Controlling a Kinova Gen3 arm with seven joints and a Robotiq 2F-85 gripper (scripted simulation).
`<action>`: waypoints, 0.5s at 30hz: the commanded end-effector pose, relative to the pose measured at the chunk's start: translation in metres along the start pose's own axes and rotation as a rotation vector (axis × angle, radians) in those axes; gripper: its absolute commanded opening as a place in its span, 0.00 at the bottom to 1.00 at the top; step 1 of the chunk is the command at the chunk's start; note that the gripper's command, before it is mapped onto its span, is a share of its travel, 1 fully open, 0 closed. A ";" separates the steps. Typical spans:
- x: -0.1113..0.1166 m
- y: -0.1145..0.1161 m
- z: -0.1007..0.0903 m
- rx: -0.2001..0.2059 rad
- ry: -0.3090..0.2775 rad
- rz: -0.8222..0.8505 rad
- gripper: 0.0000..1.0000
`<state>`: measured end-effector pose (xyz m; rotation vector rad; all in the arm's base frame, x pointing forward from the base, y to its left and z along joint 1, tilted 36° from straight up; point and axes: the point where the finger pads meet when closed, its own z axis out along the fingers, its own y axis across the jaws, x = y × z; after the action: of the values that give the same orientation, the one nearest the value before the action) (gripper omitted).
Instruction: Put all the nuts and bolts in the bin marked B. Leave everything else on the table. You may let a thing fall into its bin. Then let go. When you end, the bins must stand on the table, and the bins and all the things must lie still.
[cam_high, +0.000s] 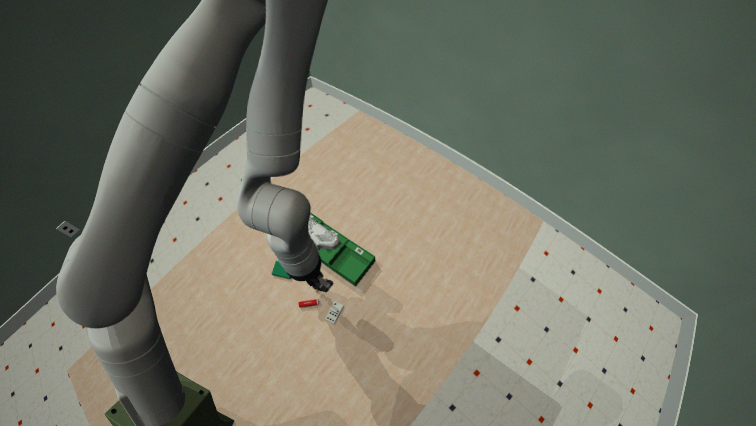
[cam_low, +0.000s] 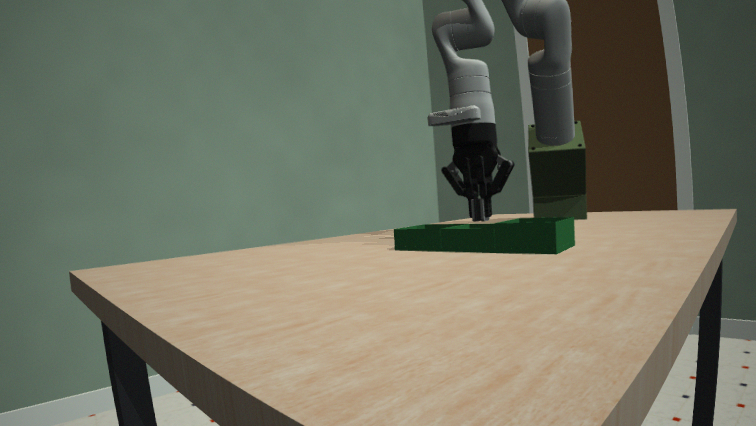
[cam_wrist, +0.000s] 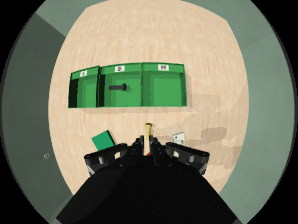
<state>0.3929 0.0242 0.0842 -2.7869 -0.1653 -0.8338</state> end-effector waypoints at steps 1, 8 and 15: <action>0.007 0.004 -0.014 -0.010 0.019 0.002 0.10; 0.006 0.004 -0.030 -0.010 0.019 0.002 0.10; 0.006 0.004 -0.030 -0.010 0.019 0.002 0.10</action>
<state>0.3824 0.0142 0.1101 -2.7866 -0.1569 -0.8565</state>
